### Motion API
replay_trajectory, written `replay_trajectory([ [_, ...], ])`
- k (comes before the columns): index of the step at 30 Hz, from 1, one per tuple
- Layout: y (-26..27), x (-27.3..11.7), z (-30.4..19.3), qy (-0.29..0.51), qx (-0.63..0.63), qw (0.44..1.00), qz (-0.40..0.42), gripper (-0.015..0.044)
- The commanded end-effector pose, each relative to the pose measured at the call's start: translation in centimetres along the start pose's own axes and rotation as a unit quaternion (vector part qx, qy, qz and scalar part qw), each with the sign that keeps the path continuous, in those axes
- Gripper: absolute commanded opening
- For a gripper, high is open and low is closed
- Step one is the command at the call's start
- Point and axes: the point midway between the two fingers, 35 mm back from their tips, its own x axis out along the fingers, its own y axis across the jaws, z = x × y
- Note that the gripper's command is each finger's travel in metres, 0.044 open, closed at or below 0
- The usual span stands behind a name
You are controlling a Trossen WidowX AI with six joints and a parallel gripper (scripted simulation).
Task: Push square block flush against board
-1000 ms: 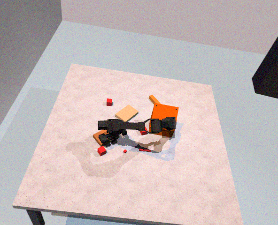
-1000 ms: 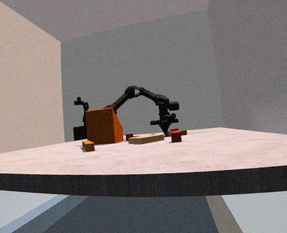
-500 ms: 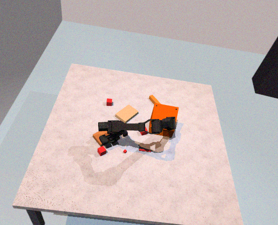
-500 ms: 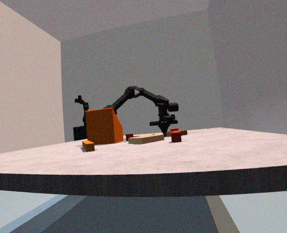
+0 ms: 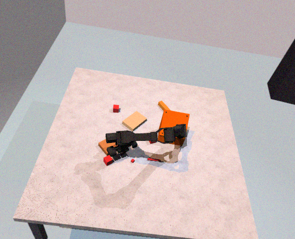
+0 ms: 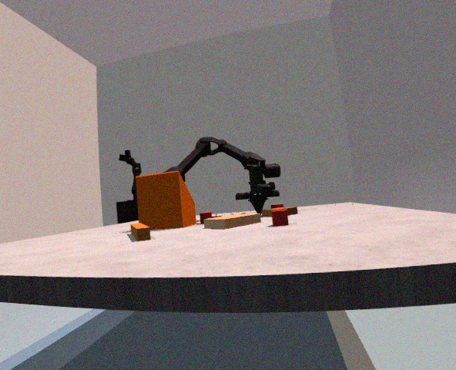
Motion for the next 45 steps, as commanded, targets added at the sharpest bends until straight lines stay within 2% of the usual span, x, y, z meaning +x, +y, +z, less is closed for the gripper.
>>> replay_trajectory([
  [1,0.1,-0.2,-0.8,-0.003,-0.001,1.000,0.003,0.0000],
  [6,0.0,-0.3,-0.8,0.000,0.000,1.000,0.000,0.0000],
  [9,0.0,-4.4,-0.7,-0.003,-0.001,1.000,0.002,0.0000],
  [11,-0.1,-5.7,-0.8,-0.003,-0.001,1.000,0.002,0.0000],
  [17,-0.2,-5.7,-0.6,-0.004,0.002,1.000,0.002,0.0000],
  [20,-1.3,-5.8,2.2,-0.016,0.041,0.999,0.000,0.0000],
  [33,-11.1,-7.1,14.9,-0.054,0.255,0.965,-0.008,0.0000],
  [45,-23.1,-7.4,20.9,-0.048,0.441,0.896,-0.007,0.0000],
])
